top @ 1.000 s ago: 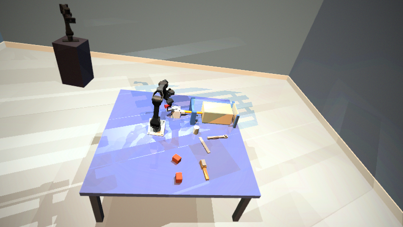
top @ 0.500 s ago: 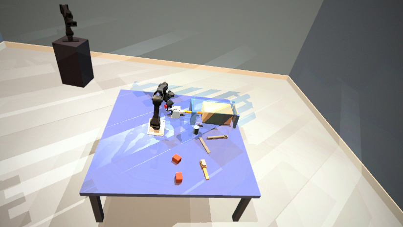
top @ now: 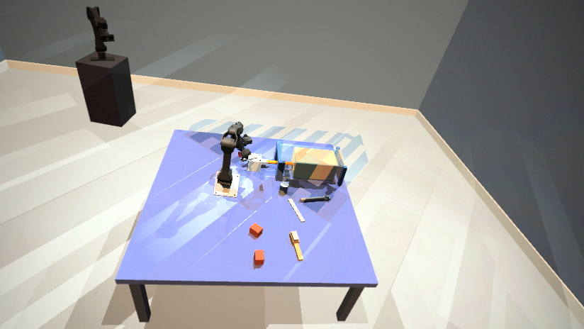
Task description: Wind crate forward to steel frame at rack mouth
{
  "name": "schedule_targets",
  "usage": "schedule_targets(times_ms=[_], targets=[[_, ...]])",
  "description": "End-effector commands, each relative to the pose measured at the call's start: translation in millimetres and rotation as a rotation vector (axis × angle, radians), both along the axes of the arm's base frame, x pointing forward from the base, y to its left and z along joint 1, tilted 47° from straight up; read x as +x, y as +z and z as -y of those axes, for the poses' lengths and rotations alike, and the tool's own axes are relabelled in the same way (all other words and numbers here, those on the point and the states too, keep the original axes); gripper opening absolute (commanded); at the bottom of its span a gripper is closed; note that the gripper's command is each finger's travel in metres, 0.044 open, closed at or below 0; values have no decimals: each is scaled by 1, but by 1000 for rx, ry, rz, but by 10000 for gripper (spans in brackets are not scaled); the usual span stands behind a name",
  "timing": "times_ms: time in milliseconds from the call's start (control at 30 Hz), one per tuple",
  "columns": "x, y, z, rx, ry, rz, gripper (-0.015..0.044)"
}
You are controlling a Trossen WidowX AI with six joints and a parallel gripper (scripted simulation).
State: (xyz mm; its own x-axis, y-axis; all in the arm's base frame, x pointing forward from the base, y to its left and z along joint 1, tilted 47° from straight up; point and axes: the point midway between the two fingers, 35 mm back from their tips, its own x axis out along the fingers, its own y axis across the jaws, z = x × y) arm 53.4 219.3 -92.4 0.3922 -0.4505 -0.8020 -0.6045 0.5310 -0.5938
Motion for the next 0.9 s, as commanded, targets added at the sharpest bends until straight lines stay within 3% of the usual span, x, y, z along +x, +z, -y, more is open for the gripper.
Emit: schedule_targets(times_ms=[0,433,600,867], targets=[[0,0,-1,1,0,0,387],[0,0,-1,1,0,0,46],[0,0,-1,1,0,0,0],[0,-2,2,-2,5,2,0]])
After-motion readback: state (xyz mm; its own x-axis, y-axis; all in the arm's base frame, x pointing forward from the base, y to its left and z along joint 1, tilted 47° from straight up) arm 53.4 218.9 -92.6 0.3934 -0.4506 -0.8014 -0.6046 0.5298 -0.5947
